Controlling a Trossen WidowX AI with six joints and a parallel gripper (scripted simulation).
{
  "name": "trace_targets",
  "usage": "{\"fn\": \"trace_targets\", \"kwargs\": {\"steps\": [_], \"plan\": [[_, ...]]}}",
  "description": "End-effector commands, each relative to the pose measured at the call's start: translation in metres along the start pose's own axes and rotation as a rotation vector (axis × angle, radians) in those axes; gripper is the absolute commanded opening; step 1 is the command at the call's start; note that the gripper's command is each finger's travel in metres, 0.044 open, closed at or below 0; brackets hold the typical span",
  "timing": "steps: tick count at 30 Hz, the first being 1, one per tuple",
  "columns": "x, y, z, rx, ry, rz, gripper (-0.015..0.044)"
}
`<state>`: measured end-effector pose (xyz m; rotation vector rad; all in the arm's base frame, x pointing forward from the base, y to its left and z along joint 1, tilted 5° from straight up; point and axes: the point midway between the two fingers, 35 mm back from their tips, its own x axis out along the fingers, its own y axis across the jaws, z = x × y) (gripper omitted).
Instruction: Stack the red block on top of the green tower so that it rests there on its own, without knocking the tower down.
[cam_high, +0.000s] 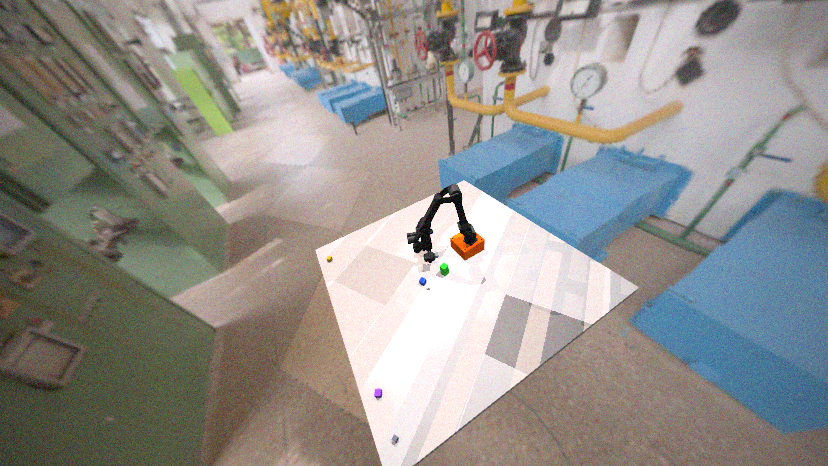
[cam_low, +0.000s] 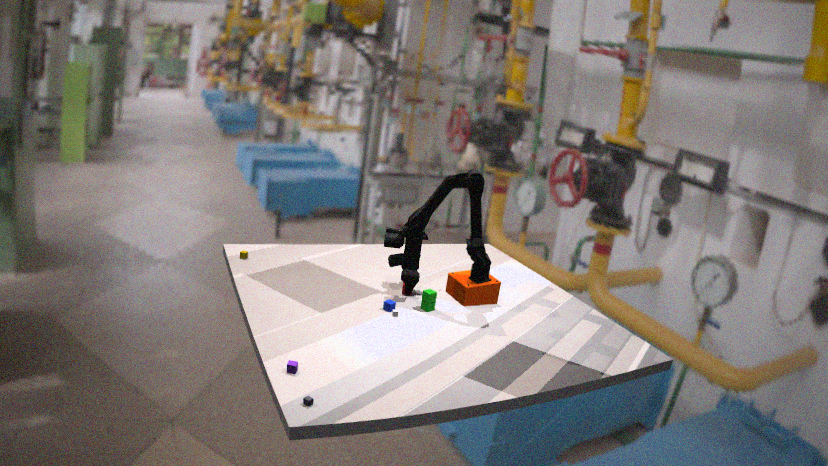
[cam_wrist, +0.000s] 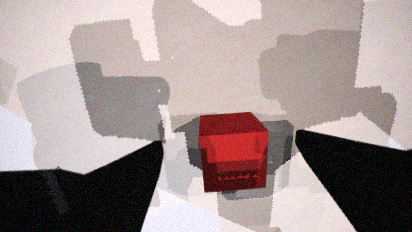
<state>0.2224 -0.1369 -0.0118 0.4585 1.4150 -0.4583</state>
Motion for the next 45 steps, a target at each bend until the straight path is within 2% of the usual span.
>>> {"fn": "trace_targets", "kwargs": {"steps": [1,4,15,22,26,45], "plan": [[0.001,0.001,0.000,0.002,0.001,0.005,0.0440],[0.000,0.001,0.000,0.000,0.000,0.000,0.0440],[0.000,0.001,0.000,0.000,0.000,0.000,0.0151],[0.000,0.001,0.000,0.000,0.000,0.000,0.0105],[-0.008,0.001,0.000,0.001,0.000,0.002,0.0000],[-0.101,0.000,0.001,0.002,0.000,0.005,0.0000]]}}
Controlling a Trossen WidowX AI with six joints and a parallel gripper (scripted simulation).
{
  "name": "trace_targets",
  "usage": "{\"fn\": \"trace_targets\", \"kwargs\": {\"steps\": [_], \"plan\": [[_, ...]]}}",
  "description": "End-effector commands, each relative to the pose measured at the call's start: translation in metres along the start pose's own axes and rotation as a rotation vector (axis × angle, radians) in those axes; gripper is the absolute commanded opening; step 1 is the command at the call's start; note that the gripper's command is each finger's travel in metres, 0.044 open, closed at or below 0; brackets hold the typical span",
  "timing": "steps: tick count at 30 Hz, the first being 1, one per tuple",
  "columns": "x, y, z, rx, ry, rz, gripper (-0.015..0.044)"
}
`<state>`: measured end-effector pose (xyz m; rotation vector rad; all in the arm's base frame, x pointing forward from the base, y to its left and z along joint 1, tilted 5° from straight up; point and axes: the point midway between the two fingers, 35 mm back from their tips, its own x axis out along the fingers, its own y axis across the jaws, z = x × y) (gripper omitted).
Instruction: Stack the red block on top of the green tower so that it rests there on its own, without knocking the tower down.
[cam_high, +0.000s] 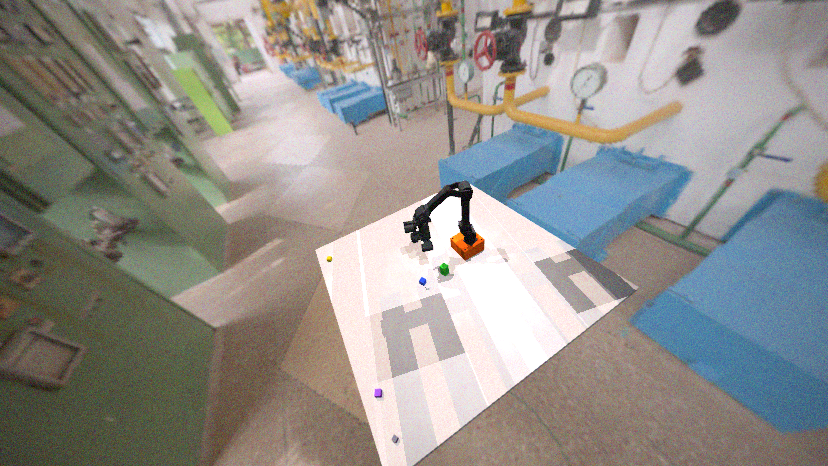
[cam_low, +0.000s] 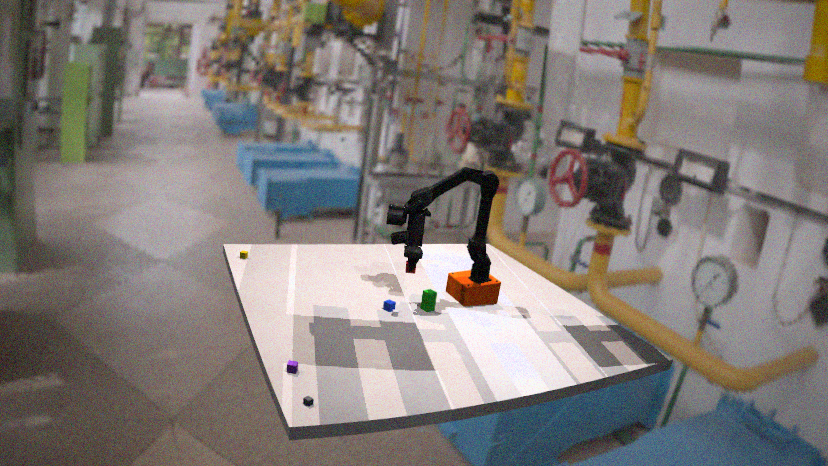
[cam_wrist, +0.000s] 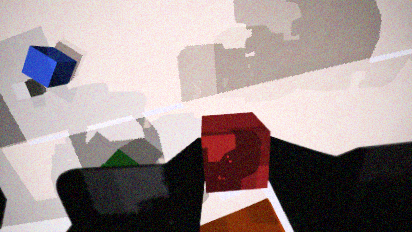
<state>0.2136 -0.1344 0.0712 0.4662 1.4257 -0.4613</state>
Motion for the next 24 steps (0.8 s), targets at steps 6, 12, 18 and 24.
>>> {"fn": "trace_targets", "kwargs": {"steps": [6,12,18,24], "plan": [[-0.034,0.001,0.001,-0.004,-0.012,0.006,0.0000],[-0.034,0.001,0.001,-0.004,-0.012,0.006,0.0000],[-0.034,0.022,-0.004,-0.003,-0.010,0.007,0.0000],[-0.034,0.046,-0.012,-0.007,-0.011,0.010,0.0000]]}}
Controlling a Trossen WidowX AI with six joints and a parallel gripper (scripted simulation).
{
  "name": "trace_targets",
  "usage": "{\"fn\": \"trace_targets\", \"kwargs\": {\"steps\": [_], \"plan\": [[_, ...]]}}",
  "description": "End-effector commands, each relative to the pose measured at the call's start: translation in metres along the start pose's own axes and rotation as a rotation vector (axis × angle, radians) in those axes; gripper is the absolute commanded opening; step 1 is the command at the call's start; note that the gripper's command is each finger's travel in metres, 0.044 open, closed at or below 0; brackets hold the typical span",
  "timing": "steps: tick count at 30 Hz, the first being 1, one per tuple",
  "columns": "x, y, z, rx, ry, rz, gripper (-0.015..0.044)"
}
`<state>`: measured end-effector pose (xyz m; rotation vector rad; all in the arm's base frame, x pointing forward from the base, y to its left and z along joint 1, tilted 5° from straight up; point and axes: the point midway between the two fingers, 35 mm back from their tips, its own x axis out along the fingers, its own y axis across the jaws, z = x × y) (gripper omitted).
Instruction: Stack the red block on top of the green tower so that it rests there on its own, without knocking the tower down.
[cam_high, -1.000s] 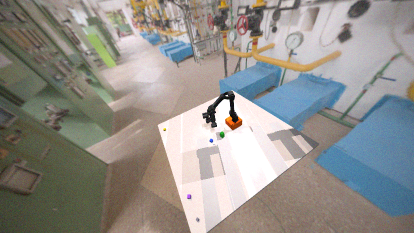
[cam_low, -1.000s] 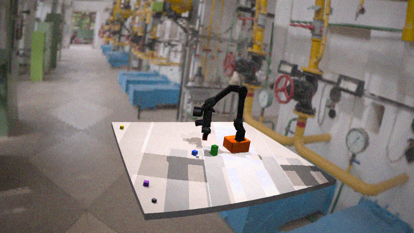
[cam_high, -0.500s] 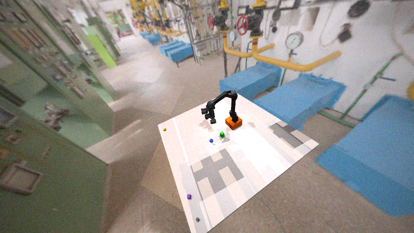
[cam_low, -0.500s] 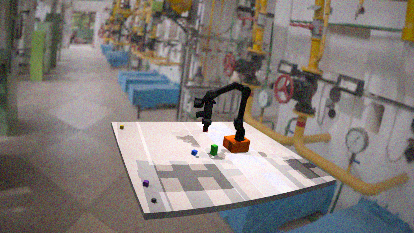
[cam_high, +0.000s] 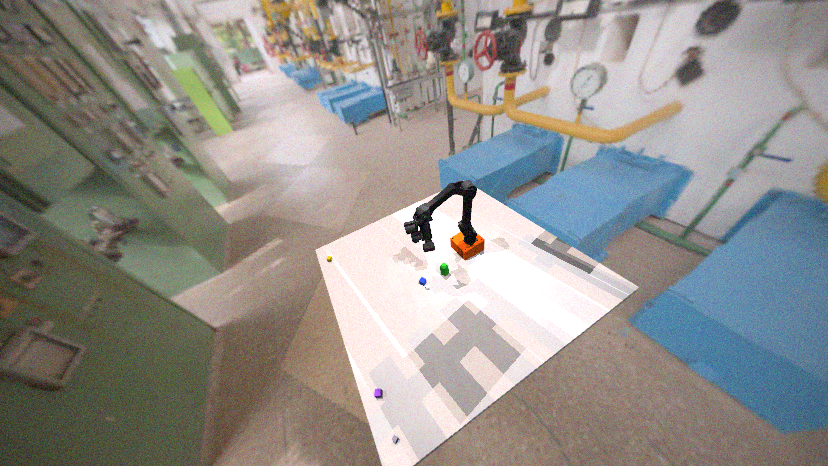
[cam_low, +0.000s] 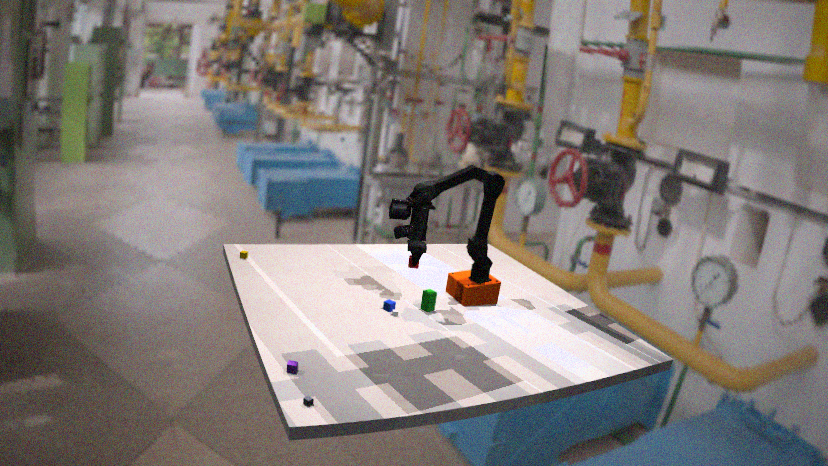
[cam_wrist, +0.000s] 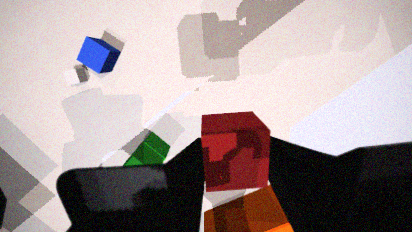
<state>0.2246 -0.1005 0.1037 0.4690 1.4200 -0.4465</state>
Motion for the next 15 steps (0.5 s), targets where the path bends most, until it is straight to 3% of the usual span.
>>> {"fn": "trace_targets", "kwargs": {"steps": [1,15], "plan": [[-0.001,0.014,-0.006,-0.002,-0.009,-0.002,0.0000],[-0.001,0.063,-0.032,-0.002,-0.007,0.003,0.0000]]}}
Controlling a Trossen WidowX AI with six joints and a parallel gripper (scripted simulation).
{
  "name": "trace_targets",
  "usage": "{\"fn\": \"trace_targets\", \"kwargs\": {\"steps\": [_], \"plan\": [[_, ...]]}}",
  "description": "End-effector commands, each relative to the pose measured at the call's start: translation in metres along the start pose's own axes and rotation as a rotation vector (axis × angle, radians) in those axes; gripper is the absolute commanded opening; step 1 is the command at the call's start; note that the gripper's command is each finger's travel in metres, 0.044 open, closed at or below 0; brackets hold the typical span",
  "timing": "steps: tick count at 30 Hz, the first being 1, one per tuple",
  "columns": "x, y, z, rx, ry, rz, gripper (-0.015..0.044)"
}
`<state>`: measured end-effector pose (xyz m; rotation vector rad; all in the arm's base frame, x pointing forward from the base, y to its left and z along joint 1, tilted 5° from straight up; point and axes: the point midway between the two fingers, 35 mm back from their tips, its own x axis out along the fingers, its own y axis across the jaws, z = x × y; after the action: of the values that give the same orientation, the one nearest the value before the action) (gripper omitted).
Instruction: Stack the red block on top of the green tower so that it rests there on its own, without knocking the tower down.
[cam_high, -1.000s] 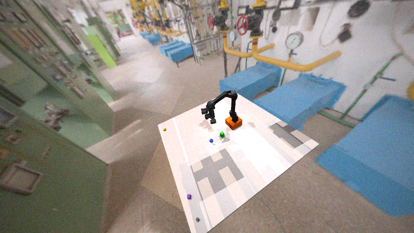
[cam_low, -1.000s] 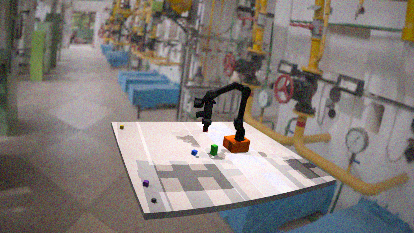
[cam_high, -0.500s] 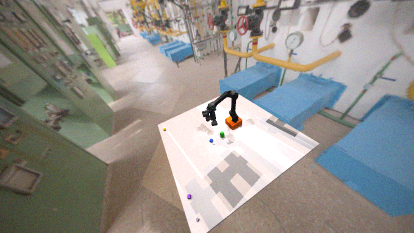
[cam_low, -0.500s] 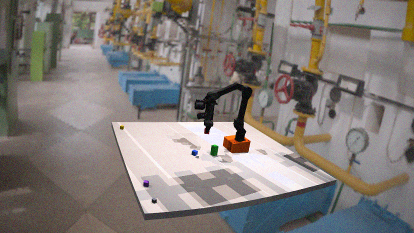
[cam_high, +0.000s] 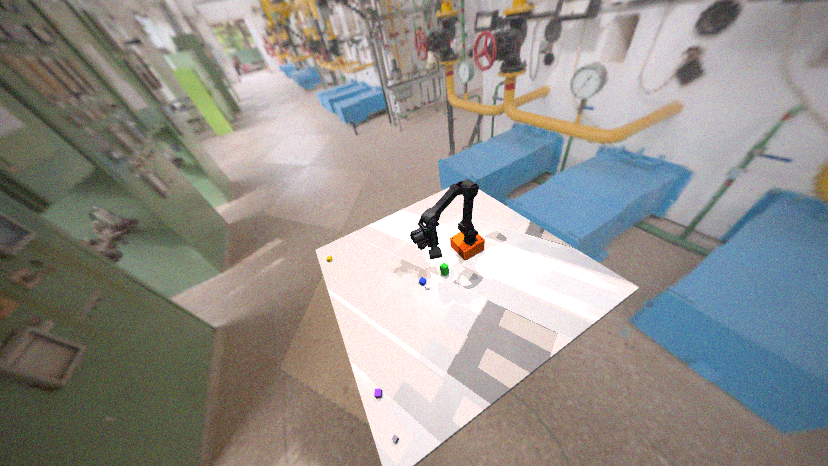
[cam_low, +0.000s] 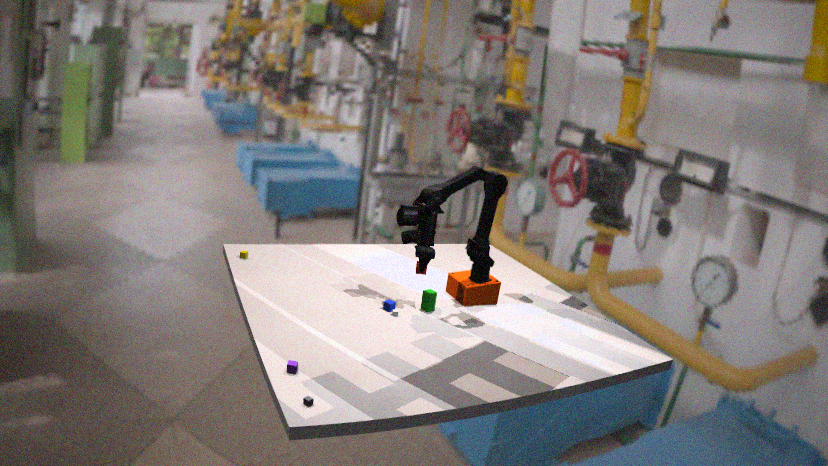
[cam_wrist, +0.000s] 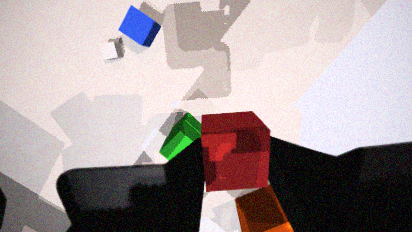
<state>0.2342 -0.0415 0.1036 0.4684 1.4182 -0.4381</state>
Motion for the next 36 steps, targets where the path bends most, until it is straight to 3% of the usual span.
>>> {"fn": "trace_targets", "kwargs": {"steps": [1,15,36], "plan": [[-0.001,0.012,-0.009,0.004,-0.005,-0.002,0.0000],[-0.001,0.042,-0.036,0.010,-0.002,-0.001,0.0000],[0.048,0.042,-0.036,0.010,-0.002,-0.001,0.0000]]}}
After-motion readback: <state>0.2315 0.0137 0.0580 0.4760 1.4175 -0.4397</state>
